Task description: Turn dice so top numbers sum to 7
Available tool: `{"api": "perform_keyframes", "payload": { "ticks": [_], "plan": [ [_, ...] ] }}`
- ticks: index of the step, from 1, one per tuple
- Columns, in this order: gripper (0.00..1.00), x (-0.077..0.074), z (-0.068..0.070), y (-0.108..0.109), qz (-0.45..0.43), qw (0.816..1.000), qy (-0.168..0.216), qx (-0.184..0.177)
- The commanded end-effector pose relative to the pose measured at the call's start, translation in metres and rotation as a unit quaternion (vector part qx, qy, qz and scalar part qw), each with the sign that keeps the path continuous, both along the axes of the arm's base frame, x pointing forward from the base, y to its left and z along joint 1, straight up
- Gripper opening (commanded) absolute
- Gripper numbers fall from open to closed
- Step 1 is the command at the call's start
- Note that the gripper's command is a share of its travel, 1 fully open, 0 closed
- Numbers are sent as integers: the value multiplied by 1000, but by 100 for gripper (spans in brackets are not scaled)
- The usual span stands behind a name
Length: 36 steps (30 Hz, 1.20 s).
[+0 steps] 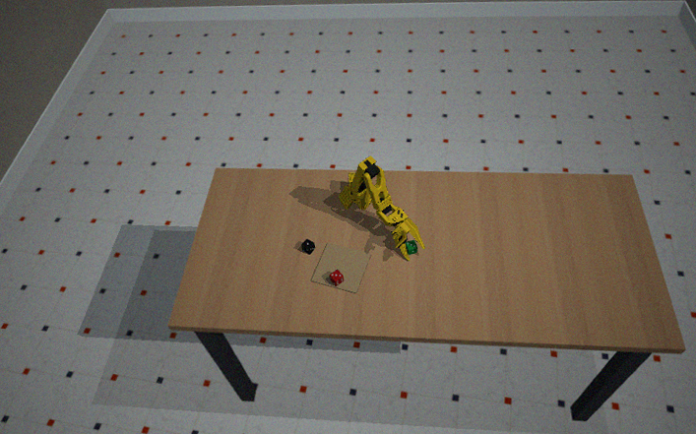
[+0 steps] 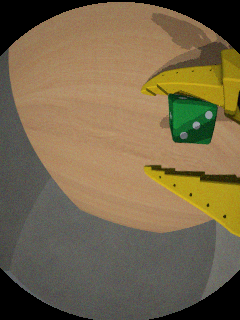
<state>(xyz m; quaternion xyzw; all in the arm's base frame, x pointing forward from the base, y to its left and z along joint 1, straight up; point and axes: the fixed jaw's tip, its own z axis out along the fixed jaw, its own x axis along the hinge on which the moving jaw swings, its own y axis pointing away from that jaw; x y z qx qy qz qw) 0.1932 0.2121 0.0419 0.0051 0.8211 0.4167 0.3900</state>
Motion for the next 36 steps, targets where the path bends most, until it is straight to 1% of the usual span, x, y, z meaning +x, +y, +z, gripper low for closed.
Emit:
{"api": "perform_keyframes", "payload": {
  "ticks": [1, 3, 4, 8, 18, 20, 21, 34, 36],
  "plan": [
    [35, 1, -55, 8, 27, 989, 73, -123],
    [35, 1, -55, 8, 27, 989, 73, -123],
    [35, 1, -55, 9, 32, 988, 72, -135],
    [35, 2, -52, 11, 43, 985, 68, -153],
    [35, -2, -36, 8, 71, 975, 67, -201],
    [35, -2, -36, 8, 71, 975, 67, -201],
    [35, -3, -34, 8, 77, 971, 70, -214],
    [35, -17, -7, -6, 112, 950, 90, -277],
    [35, -18, -5, -7, 115, 948, 93, -282]
  ]
}}
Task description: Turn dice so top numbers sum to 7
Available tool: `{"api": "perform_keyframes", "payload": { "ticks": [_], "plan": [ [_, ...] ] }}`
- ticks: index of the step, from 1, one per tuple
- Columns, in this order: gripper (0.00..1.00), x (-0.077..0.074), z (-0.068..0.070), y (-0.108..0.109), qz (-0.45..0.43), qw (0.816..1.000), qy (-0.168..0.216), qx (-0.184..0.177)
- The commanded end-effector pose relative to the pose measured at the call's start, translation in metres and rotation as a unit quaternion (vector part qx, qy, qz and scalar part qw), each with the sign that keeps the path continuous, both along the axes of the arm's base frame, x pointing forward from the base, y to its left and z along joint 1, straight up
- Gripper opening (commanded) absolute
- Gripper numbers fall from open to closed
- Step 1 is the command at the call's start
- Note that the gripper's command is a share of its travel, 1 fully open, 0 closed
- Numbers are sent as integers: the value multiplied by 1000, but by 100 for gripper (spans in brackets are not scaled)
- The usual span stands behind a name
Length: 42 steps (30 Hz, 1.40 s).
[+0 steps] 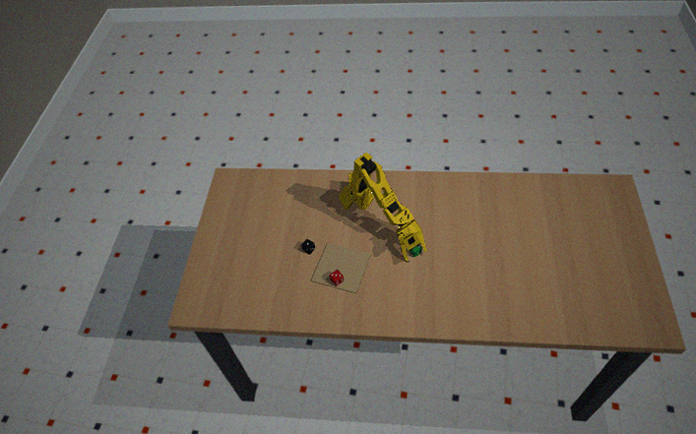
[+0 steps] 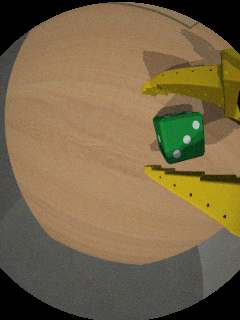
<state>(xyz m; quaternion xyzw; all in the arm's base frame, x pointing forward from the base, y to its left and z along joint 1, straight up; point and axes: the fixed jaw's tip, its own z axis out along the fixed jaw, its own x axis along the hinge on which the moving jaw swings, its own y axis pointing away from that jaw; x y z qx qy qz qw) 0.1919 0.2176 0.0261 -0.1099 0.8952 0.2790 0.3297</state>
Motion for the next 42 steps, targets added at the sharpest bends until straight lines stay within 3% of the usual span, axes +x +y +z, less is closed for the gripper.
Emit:
{"api": "perform_keyframes", "payload": {
  "ticks": [1, 2, 16, 42],
  "plan": [
    [35, -16, 11, -12, 41, 992, 64, -101],
    [35, -17, 12, -13, 47, 989, 72, -117],
    [35, -29, 30, -25, 76, 975, 104, -180],
    [35, -31, 34, -28, 118, 946, 148, -264]
  ]
}}
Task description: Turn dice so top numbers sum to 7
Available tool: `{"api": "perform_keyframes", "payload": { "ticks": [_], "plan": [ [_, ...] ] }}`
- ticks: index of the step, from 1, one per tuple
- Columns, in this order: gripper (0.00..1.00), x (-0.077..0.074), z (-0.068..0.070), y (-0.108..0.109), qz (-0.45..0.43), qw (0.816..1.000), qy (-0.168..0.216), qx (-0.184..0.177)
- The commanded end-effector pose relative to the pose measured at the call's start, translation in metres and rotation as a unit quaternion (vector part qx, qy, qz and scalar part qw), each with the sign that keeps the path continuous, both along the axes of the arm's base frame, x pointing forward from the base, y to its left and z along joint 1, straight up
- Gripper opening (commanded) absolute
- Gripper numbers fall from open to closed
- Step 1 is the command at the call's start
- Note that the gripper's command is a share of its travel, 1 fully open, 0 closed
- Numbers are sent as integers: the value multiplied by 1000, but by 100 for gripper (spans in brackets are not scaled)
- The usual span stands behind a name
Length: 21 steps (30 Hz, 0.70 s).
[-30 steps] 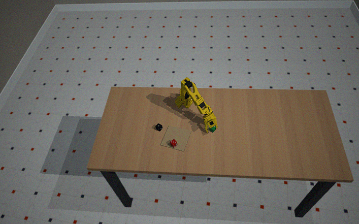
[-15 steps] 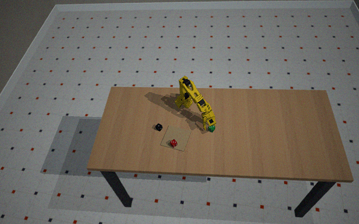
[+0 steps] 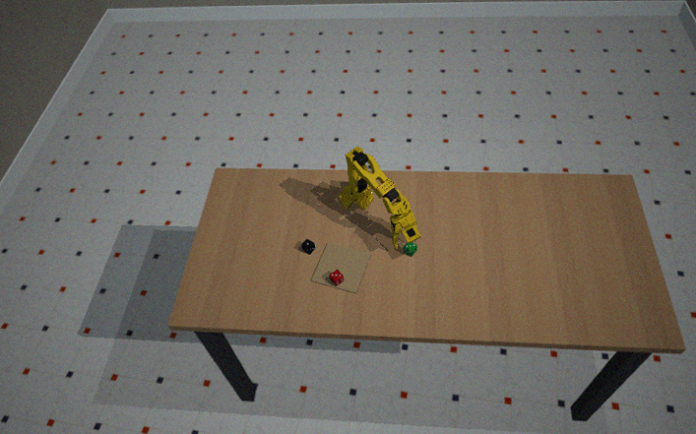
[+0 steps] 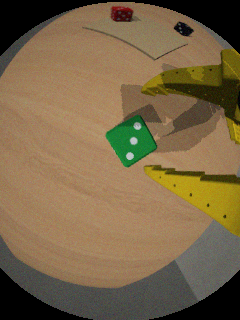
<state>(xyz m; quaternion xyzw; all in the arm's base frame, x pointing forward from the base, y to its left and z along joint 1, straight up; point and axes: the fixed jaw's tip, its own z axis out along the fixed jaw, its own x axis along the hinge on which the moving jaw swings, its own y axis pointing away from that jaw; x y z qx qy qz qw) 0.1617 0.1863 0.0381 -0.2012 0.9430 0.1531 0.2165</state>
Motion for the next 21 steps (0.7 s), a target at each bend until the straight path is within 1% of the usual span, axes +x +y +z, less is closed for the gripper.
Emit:
{"api": "perform_keyframes", "payload": {
  "ticks": [1, 8, 10, 11, 21],
  "plan": [
    [35, -1, 22, 4, 49, 991, 76, -103],
    [35, -1, 22, 4, 59, 987, 86, -120],
    [35, -1, 22, 4, 59, 987, 86, -120],
    [35, -1, 22, 4, 64, 985, 94, -131],
    [35, -1, 22, 4, 81, 975, 122, -170]
  ]
}}
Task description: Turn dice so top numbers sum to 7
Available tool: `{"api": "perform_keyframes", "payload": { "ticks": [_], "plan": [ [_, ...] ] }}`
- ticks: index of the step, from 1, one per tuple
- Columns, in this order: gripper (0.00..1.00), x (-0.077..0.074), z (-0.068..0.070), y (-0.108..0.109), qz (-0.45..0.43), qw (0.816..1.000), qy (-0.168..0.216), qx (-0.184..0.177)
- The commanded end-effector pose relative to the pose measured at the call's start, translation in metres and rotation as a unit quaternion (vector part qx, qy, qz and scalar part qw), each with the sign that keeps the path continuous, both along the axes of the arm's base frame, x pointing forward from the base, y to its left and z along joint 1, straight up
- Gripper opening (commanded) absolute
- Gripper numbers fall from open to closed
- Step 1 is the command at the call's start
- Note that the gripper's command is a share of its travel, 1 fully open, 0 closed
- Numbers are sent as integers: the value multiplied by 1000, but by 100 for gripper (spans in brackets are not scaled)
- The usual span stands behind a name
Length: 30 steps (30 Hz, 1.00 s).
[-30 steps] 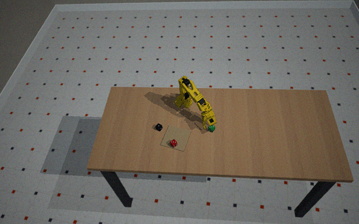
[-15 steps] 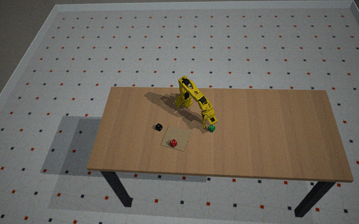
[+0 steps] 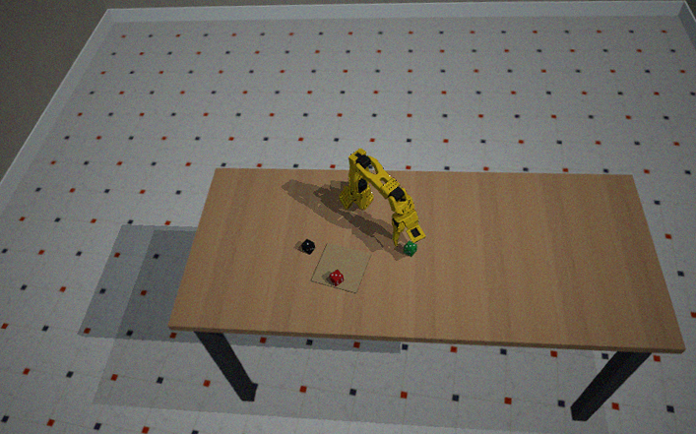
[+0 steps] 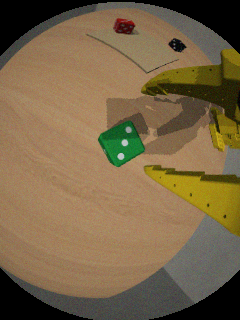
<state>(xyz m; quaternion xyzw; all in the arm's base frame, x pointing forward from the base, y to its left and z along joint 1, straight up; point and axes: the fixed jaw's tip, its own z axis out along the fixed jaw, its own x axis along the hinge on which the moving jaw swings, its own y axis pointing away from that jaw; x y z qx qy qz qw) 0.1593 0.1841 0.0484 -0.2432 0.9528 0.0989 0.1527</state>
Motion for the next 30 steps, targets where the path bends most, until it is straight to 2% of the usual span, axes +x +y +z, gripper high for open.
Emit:
{"api": "perform_keyframes", "payload": {
  "ticks": [1, 9, 30],
  "plan": [
    [35, 1, 12, 6, 46, 991, 81, -101],
    [35, 1, 12, 6, 59, 984, 104, -129],
    [35, 1, 12, 6, 59, 984, 104, -130]
  ]
}}
